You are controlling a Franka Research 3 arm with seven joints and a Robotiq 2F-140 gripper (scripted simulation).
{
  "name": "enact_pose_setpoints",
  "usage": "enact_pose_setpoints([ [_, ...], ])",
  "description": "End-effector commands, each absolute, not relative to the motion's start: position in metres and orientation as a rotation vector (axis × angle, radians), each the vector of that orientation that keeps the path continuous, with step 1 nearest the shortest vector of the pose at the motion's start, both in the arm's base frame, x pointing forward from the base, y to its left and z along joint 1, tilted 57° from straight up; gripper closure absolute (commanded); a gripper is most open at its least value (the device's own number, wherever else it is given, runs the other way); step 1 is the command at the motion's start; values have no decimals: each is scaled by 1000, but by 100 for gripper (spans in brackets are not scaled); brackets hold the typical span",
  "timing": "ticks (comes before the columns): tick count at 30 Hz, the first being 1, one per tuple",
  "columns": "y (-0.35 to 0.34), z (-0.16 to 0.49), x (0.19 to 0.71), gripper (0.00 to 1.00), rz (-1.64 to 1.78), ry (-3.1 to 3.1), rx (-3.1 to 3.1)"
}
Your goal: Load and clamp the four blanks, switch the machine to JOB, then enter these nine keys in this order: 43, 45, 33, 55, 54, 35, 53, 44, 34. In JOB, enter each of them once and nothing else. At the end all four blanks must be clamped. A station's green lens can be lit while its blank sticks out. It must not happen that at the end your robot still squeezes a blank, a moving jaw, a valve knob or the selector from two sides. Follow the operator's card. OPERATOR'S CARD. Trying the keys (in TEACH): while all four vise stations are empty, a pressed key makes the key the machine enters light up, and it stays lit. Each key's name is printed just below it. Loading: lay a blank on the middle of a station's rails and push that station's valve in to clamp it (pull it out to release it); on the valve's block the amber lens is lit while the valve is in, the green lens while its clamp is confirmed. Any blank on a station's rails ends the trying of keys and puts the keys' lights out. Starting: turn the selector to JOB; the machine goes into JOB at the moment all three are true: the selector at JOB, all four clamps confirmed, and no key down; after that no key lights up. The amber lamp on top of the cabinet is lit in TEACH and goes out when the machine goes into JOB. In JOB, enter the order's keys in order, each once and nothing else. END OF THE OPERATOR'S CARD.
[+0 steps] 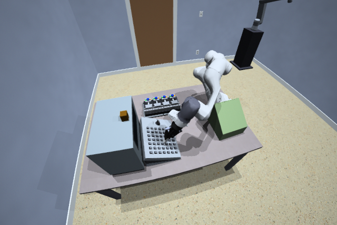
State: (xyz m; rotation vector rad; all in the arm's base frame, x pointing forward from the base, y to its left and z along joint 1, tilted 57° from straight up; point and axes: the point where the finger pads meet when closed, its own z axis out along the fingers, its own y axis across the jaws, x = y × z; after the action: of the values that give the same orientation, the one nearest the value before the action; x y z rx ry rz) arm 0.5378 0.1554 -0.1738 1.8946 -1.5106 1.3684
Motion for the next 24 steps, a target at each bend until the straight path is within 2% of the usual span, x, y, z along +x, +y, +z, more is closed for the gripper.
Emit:
enact_pose_setpoints([
  [1,152,-175,537,100,1370,-1523,1881],
  [24,137,-184,546,100,1370,-1523,1881],
])
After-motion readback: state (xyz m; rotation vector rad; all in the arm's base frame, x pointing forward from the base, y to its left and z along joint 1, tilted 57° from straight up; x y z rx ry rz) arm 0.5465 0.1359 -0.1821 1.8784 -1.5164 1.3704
